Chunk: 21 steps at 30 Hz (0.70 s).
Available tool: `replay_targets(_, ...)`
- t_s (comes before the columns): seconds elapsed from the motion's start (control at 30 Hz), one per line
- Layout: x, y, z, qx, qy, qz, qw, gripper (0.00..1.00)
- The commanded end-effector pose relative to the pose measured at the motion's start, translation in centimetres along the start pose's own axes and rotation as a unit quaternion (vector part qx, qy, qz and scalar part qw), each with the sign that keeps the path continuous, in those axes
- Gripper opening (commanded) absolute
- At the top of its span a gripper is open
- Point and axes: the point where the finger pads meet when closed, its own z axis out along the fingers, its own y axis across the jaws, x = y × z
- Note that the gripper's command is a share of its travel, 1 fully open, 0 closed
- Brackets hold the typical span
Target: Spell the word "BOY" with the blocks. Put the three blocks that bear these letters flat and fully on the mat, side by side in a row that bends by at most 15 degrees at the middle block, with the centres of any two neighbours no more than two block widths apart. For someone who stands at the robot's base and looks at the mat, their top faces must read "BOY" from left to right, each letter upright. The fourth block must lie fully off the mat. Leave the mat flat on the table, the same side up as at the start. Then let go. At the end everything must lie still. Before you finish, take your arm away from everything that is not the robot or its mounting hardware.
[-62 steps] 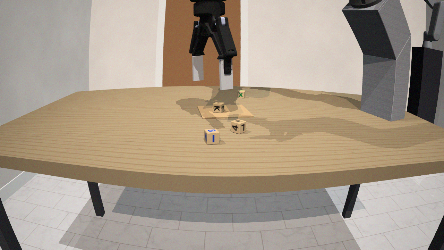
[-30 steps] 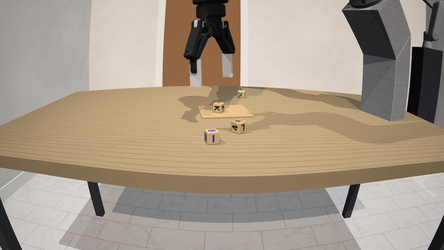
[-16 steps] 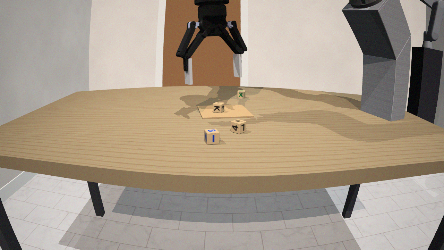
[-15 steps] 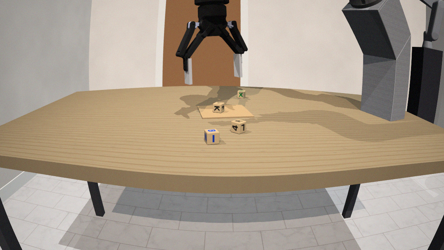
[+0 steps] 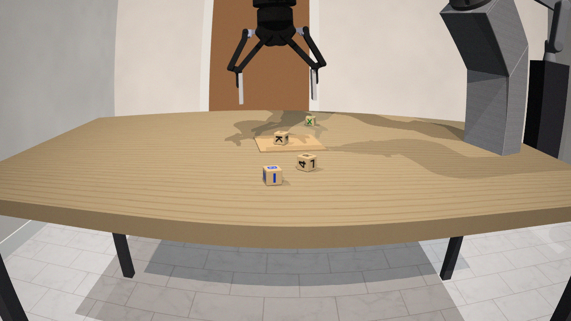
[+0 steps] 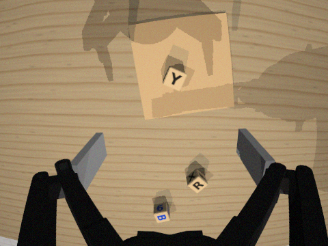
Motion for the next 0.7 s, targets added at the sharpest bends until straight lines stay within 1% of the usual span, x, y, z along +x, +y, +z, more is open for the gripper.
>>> replay_targets(0.0,0.5,0.1,0.0,0.003,0.008,0.069,0.998,1.00)
replay_targets(0.1,0.7,0.2,0.0,0.003,0.007,0.106,0.994,1.00)
replay_targets(0.23,1.2,0.3,-0.1,0.004,0.006,0.173,0.985,1.00)
replay_targets(0.47,1.9,0.5,-0.1,0.006,0.003,0.286,0.958,1.00)
replay_targets(0.53,1.9,0.5,-0.1,0.006,0.003,0.286,0.958,1.00)
replay_targets(0.57,2.2,0.6,-0.1,0.006,0.002,0.333,0.943,1.00)
replay_targets(0.67,2.4,0.6,-0.1,0.007,0.001,0.367,0.930,1.00)
